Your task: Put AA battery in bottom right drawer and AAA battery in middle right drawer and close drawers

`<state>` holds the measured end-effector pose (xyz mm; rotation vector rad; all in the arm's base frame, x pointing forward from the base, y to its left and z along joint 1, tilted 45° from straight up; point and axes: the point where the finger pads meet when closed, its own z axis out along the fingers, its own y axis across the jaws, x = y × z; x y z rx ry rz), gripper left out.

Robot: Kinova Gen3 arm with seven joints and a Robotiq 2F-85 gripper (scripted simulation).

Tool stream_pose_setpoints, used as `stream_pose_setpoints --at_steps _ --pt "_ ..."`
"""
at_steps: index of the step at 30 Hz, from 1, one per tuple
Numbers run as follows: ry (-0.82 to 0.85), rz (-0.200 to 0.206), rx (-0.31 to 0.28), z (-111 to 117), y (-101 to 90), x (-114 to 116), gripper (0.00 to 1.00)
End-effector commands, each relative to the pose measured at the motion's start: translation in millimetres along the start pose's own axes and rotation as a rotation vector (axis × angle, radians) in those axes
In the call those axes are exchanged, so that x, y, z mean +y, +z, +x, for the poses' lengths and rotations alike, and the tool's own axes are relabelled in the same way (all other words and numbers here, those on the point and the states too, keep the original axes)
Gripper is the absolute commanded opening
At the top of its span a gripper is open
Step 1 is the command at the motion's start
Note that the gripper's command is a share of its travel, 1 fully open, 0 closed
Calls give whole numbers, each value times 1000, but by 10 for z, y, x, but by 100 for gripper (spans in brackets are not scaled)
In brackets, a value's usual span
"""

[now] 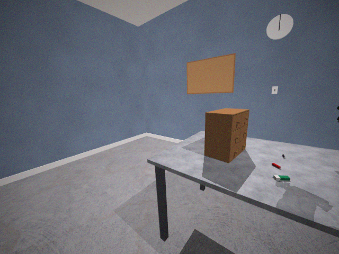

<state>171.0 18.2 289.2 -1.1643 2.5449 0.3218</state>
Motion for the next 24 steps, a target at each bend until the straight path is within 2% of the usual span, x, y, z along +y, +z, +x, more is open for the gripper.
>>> stream_pose_setpoints --at_steps 1,24 --pt "0 1 0 -1 -2 -3 100" --pt "14 -8 0 -13 -10 -26 100"
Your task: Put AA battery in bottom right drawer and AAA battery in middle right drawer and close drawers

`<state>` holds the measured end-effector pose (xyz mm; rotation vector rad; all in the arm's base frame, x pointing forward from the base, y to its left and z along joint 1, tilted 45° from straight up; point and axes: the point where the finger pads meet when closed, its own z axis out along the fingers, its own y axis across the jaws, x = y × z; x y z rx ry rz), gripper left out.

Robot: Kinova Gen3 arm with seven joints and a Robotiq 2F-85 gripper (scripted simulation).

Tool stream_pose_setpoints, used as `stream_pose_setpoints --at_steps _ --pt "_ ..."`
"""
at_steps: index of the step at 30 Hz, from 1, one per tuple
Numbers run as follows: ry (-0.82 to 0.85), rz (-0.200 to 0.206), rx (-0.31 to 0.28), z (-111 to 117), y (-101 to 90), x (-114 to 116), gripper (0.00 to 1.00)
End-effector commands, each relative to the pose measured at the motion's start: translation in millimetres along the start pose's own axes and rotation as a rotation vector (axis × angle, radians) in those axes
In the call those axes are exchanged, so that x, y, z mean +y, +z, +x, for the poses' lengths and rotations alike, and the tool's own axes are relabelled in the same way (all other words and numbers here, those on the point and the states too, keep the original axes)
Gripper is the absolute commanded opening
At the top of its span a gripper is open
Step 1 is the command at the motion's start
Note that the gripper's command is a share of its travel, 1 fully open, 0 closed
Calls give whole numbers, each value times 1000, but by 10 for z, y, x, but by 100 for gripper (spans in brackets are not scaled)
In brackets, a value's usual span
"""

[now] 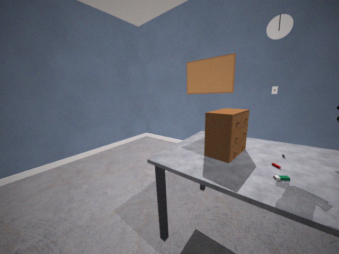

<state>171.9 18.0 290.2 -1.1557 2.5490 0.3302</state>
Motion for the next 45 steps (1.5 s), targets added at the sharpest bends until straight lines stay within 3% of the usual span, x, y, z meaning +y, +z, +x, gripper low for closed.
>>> stream_pose_setpoints --at_steps 1,11,20,45 --pt "12 -8 2 -11 -6 -28 100" --pt "118 -73 3 -92 -59 -236 100" --pt "349 -197 -4 -152 -103 -836 100" --pt "409 -226 -8 -130 -95 -1022 100"
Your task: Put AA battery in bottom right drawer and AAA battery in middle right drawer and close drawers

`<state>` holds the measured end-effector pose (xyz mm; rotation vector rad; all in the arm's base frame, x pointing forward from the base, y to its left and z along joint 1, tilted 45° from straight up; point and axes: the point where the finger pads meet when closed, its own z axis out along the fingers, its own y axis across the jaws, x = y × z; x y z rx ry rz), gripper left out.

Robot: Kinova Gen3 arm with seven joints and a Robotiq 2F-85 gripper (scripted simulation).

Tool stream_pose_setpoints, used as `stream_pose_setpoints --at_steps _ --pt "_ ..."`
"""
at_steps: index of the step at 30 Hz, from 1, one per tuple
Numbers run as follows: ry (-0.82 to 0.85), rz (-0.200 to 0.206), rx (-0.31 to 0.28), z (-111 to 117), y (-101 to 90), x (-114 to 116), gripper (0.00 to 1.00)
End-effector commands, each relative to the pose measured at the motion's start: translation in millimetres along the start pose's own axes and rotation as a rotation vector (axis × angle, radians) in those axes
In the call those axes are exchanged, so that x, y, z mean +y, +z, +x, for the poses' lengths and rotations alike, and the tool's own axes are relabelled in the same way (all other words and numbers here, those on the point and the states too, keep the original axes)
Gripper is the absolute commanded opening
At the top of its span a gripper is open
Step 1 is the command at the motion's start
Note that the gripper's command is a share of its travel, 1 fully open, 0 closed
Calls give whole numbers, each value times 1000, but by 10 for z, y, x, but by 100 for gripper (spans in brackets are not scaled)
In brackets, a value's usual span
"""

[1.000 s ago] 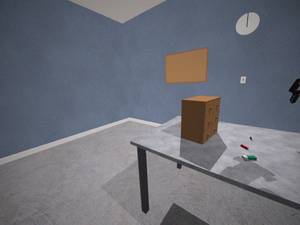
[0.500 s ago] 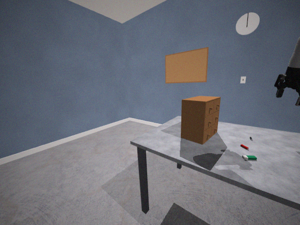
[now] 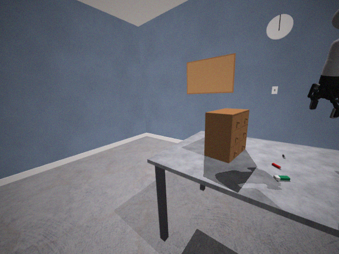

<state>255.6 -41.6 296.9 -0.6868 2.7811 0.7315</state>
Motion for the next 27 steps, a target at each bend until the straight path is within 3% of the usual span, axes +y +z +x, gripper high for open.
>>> stream_pose_setpoints --at_steps 1,3,13,14,24,25,27 --pt "3 0 2 2 3 -9 100" --pt "33 -15 -1 -19 -11 -106 100" --pt "33 -15 -1 -19 -11 -106 100" --pt "64 -29 -3 -37 -24 -208 100" --pt "64 -29 -3 -37 -24 -208 100" --pt "94 -43 -6 -51 -35 -313 100" --pt "94 -43 -6 -51 -35 -313 100"
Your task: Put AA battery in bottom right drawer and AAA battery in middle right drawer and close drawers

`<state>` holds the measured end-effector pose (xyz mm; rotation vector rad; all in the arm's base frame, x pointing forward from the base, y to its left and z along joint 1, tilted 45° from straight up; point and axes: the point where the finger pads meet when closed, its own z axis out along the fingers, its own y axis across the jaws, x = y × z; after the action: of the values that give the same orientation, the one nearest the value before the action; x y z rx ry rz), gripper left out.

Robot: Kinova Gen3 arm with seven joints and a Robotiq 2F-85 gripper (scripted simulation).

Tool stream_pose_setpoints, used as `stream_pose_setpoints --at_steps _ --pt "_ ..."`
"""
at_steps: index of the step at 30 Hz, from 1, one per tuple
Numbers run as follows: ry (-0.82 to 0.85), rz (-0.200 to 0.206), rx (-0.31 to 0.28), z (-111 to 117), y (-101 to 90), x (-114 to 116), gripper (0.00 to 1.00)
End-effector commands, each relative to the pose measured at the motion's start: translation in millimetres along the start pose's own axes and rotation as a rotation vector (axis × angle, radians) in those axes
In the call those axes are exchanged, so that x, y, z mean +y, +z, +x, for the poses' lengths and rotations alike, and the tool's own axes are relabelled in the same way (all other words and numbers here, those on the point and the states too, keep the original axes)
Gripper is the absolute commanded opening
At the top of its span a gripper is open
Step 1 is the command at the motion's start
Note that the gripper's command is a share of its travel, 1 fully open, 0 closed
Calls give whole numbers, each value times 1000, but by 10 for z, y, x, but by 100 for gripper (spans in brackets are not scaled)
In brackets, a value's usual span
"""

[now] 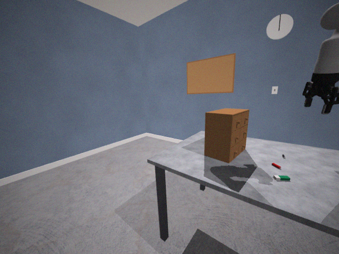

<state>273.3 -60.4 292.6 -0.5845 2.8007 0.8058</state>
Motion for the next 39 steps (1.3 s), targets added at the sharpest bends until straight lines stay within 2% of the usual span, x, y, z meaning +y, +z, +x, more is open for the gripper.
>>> stream_pose_setpoints --at_steps 1,8,9,19,20,30,31,39 --pt "19 -2 7 15 9 -68 100" --pt "19 -2 7 15 9 -68 100" --pt "49 -16 4 -2 -4 -175 100" --pt "49 -16 4 -2 -4 -175 100" --pt "79 -29 2 -15 -15 -286 100" --pt "79 -29 2 -15 -15 -286 100" --pt "108 -41 -1 -22 -24 -400 100" --pt "108 -41 -1 -22 -24 -400 100"
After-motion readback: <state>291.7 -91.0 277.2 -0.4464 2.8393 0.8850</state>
